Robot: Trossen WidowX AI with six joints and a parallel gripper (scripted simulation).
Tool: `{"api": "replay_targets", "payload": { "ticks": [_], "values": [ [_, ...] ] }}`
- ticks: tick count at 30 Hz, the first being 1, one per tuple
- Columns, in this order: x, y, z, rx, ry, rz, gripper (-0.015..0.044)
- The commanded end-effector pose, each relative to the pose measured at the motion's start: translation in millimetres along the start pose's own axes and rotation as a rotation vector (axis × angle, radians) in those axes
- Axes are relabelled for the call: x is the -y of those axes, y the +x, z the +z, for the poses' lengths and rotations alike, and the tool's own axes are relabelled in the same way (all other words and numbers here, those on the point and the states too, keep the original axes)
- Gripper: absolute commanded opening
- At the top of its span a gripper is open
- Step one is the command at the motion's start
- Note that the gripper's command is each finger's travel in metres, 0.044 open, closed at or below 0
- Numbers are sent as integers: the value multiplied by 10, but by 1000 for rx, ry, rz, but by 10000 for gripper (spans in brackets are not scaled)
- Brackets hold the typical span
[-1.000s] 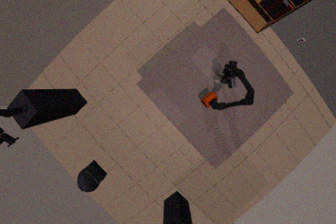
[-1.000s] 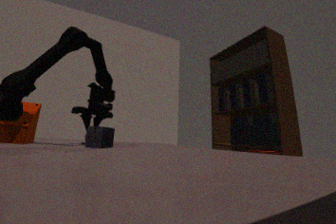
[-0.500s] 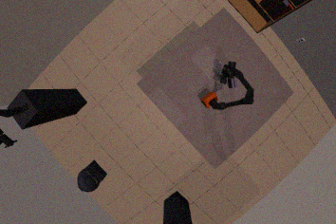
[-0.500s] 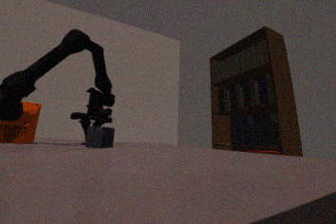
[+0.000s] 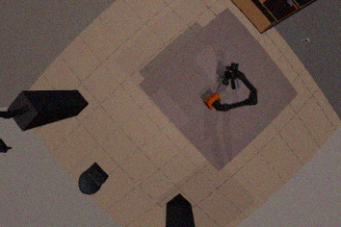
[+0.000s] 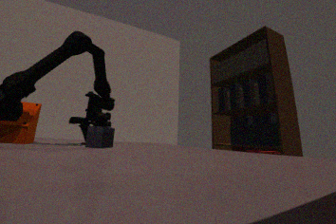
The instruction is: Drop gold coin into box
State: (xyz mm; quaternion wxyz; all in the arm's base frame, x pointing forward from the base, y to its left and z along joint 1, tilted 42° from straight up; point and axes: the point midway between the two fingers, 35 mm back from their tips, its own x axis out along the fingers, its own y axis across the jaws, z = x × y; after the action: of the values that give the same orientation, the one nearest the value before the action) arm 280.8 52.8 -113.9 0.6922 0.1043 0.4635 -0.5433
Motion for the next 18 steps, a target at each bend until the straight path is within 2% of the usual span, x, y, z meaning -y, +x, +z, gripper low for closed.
{"api": "replay_targets", "payload": {
  "ticks": [1, 3, 18],
  "values": [
    [13, 23, 10, 5, -3, -3, 29],
    [13, 23, 10, 5, -3, -3, 0],
    [-5, -84, 9, 4, -3, -2, 0]
  ]
}}
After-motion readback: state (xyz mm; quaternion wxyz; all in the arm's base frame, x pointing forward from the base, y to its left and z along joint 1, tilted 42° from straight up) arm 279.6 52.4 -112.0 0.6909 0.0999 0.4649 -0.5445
